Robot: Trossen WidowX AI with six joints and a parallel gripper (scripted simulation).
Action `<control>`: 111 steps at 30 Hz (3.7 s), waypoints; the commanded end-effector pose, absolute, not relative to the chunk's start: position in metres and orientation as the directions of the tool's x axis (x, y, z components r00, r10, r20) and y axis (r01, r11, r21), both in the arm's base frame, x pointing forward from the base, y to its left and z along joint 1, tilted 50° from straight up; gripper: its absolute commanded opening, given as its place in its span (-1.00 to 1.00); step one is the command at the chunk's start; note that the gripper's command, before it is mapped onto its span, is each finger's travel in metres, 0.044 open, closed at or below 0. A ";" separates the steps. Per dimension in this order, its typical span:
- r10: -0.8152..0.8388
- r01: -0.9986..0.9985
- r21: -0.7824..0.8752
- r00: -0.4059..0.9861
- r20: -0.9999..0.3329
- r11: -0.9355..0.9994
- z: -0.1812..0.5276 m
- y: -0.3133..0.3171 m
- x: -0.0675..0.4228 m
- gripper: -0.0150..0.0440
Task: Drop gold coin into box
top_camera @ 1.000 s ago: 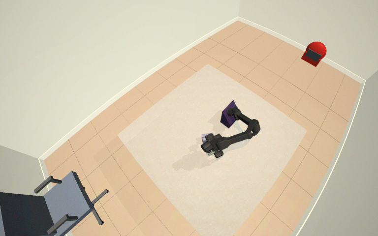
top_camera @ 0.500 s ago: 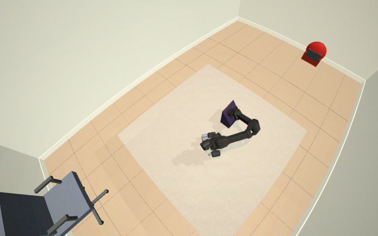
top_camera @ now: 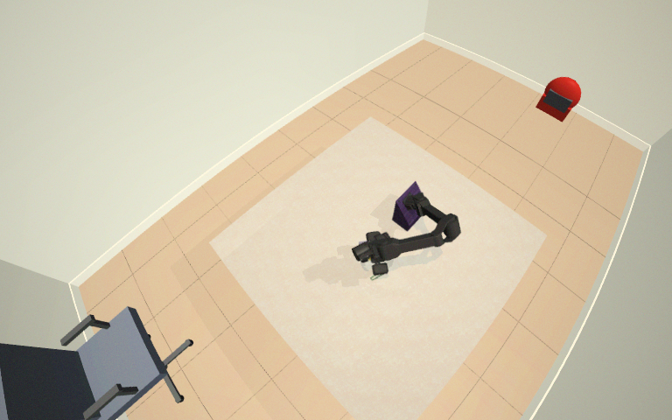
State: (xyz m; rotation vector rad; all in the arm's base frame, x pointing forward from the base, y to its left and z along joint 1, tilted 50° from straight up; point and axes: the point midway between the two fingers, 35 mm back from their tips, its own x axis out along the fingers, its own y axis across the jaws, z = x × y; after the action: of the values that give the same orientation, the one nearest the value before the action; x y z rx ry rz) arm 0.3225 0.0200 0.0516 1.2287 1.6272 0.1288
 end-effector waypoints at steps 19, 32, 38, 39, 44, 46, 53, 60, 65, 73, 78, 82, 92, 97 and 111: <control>0.750 0.643 0.604 0.068 -0.658 0.471 0.012 -0.011 0.292 -0.49; 0.754 0.643 0.607 0.068 -0.653 0.468 -0.001 -0.020 0.278 -0.49; 0.754 0.643 0.607 0.069 -0.653 0.466 0.001 -0.019 0.280 -0.49; 0.754 0.643 0.607 0.069 -0.653 0.466 0.001 -0.019 0.280 -0.49; 0.754 0.643 0.607 0.069 -0.653 0.466 0.000 -0.019 0.278 -0.49; 0.754 0.643 0.607 0.069 -0.653 0.467 -0.001 -0.020 0.277 -0.49; 0.754 0.640 0.609 0.069 -0.653 0.468 -0.005 -0.022 0.273 -0.49; 0.756 0.642 0.610 0.071 -0.650 0.464 -0.002 -0.020 0.275 -0.49; 0.756 0.642 0.610 0.071 -0.650 0.464 -0.003 -0.019 0.275 -0.49; 0.757 0.644 0.609 0.071 -0.650 0.463 -0.007 -0.016 0.276 -0.49; 0.757 0.644 0.609 0.071 -0.650 0.463 -0.008 -0.014 0.276 -0.49; 0.757 0.644 0.609 0.071 -0.650 0.463 -0.010 -0.012 0.276 -0.49; 0.757 0.644 0.609 0.071 -0.650 0.463 -0.013 -0.008 0.277 -0.49; 0.757 0.644 0.609 0.071 -0.650 0.463 -0.015 -0.006 0.277 -0.49; 0.755 0.642 0.608 0.069 -0.653 0.467 -0.014 -0.008 0.277 0.05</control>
State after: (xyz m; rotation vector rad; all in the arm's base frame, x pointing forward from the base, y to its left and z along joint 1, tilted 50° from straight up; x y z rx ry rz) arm 0.2764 -0.0075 -0.0142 1.2311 1.6308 0.1295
